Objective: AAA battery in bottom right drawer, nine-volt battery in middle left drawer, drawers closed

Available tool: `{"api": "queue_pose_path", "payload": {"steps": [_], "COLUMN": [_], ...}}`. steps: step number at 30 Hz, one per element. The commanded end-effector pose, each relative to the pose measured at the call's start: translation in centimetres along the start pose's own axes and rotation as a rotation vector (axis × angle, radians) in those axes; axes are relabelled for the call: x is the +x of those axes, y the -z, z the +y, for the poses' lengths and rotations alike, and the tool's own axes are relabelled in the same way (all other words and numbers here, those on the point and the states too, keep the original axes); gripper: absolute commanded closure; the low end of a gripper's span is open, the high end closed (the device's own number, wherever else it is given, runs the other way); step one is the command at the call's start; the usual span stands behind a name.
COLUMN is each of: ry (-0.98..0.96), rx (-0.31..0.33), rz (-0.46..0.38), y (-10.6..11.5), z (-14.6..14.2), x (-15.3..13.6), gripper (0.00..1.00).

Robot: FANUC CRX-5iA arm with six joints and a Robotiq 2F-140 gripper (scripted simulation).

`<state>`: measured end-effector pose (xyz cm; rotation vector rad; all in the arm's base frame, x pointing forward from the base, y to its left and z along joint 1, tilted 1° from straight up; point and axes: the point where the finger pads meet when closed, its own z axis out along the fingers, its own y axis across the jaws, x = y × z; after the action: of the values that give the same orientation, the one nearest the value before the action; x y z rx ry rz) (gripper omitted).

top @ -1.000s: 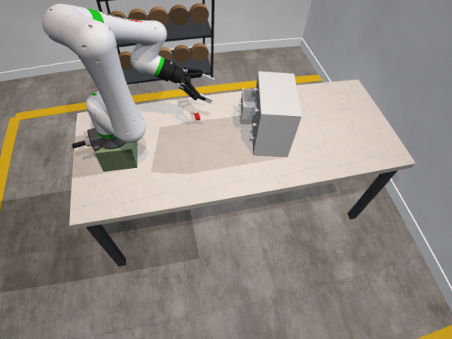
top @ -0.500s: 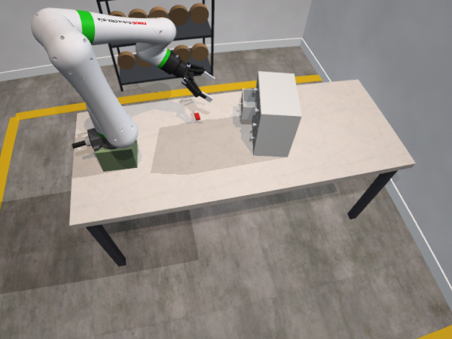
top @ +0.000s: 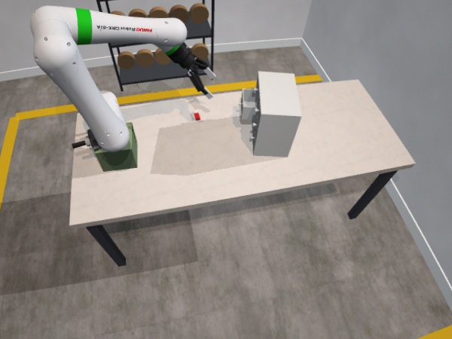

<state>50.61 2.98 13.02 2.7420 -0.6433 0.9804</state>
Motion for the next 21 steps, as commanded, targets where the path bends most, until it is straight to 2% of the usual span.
{"api": "queue_pose_path", "payload": {"steps": [1,3,8,13,18,21], "ry": [0.022,0.022,0.024,0.025,0.026,0.026], "rx": [0.021,0.021,0.019,0.018,0.017,0.017], "rz": [-0.277,-0.277,-0.446,-0.564,-0.638,-0.647], "y": [0.13,0.13,0.55,0.85,1.04,1.06], "z": [0.67,0.67,0.67,0.67,0.68,0.68], "x": [-0.23,-0.23,0.11,0.35,0.50,0.52], "gripper": [0.00,0.00,0.00,0.00,0.00,0.00]}}
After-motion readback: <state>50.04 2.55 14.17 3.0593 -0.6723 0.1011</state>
